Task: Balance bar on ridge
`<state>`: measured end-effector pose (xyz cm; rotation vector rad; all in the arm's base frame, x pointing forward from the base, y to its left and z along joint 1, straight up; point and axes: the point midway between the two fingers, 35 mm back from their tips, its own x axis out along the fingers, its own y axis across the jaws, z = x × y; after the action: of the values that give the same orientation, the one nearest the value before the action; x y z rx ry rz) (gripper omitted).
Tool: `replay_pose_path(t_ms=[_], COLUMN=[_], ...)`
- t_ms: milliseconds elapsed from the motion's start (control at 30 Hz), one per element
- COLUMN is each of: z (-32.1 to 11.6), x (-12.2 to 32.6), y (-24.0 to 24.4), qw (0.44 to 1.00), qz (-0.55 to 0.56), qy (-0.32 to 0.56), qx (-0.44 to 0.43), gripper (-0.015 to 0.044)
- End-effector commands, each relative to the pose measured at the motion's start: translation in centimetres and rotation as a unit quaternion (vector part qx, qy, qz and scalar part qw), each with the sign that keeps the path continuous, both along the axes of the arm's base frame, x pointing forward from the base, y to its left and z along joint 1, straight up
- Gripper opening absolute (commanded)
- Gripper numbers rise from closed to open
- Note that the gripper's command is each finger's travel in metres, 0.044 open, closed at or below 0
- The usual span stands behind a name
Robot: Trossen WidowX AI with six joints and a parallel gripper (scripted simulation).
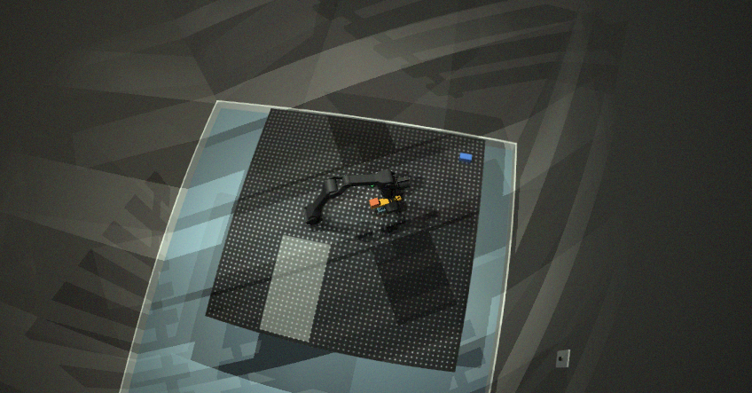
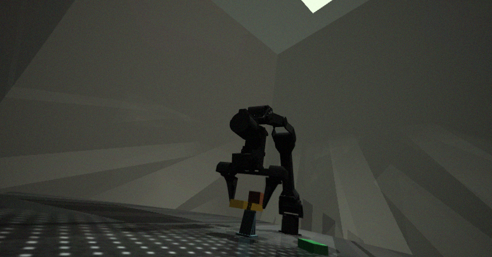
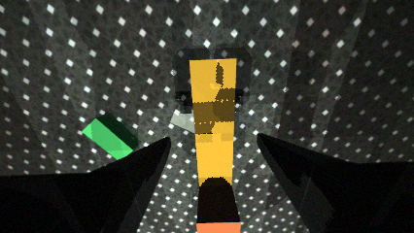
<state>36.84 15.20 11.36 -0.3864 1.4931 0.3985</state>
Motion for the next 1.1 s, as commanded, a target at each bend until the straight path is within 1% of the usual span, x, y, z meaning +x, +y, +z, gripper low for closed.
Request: replay_pose_path(t_ms=[0,67,233,300,1067], z=[0.2,1.8,8.2,9.7,9.9], x=[0.0,0.1,-0.2,-0.5,-0.6], y=[0.0,0.1,-0.1,-0.2,-0.2], qw=[1.000,1.000,1.000,0.999,0.999], qz=[0.000,0.000,0.000,0.000,0.000], qy=[-0.001,-0.006,-0.026,-0.031,-0.032], qx=[0.000,0.002,0.011,0.013,0.013], gripper=[0.0440,0.0440,0.0440,0.0440,0.0440])
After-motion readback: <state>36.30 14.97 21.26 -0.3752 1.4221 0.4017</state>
